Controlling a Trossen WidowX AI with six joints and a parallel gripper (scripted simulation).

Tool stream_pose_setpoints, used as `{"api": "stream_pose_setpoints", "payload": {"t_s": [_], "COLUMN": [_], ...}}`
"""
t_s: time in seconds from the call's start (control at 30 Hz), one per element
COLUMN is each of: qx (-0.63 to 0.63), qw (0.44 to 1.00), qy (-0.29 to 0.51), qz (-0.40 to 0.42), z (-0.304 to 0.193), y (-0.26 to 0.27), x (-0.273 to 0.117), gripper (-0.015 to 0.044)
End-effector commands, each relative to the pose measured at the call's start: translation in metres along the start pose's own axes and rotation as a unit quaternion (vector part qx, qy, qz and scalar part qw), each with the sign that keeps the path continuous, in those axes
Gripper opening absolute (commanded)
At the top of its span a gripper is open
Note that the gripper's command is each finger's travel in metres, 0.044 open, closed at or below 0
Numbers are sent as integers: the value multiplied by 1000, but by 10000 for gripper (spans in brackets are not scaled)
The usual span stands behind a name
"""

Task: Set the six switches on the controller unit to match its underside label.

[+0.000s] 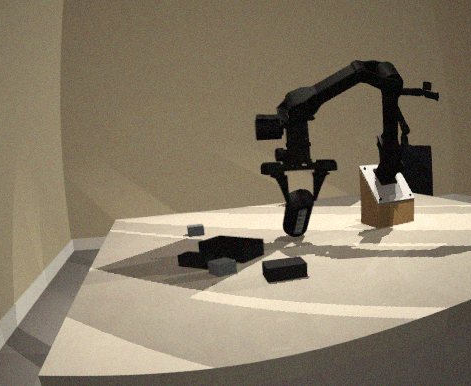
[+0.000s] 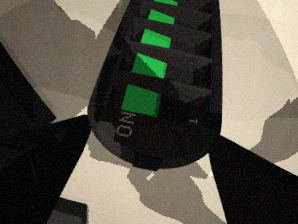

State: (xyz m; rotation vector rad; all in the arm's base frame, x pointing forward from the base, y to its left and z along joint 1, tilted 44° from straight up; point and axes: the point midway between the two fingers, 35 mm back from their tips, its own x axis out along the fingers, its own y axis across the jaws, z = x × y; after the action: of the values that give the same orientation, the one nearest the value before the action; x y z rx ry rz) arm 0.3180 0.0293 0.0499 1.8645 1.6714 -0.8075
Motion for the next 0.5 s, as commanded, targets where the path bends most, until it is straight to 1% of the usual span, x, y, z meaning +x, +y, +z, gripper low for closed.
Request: {"api": "stream_pose_setpoints", "payload": {"t_s": [0.0, 0.47], "qx": [4, 4], "qw": [1000, 1000], "qy": [-5, -4], "qz": [-6, -6], "z": [0, -8], "y": [-3, -3], "x": [5, 12], "gripper": [338, 338]}}
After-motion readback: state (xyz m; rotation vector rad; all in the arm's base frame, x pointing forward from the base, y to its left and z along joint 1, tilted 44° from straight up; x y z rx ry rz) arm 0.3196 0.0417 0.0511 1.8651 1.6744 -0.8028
